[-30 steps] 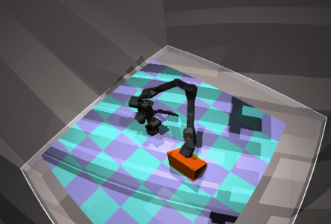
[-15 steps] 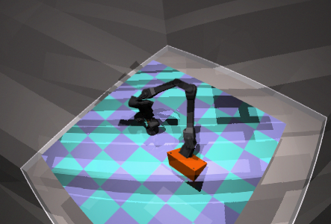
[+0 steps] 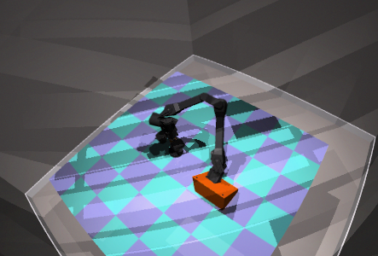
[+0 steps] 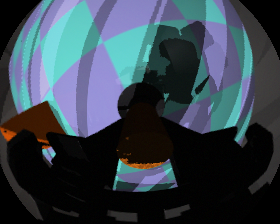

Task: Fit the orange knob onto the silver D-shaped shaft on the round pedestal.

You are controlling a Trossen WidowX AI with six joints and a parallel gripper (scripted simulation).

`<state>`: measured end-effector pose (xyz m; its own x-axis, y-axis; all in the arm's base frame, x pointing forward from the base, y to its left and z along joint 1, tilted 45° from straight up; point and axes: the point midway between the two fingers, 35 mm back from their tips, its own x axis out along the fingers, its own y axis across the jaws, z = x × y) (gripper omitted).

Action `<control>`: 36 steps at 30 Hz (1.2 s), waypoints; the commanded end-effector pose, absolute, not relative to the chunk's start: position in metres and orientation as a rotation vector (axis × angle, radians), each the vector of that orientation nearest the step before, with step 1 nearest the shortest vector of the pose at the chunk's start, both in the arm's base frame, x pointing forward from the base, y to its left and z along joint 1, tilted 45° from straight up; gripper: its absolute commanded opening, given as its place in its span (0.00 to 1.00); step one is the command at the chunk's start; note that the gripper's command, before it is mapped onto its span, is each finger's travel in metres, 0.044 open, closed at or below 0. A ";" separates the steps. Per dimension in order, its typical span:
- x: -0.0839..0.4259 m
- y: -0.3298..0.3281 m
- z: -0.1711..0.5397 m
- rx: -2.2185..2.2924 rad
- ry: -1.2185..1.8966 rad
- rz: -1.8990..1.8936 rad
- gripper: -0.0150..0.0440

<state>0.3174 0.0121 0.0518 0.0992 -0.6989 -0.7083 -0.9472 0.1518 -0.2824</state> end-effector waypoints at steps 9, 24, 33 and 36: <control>0.320 0.015 0.055 -1.608 1.656 0.402 0.25; 0.320 0.013 0.053 -1.452 1.640 0.220 0.25; 0.318 0.012 0.052 -1.452 1.640 0.220 0.25; 0.318 0.011 0.051 -1.452 1.640 0.220 0.25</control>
<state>0.3177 0.0124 0.0519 0.1000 -0.6988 -0.7083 -0.8637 0.2925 -0.4105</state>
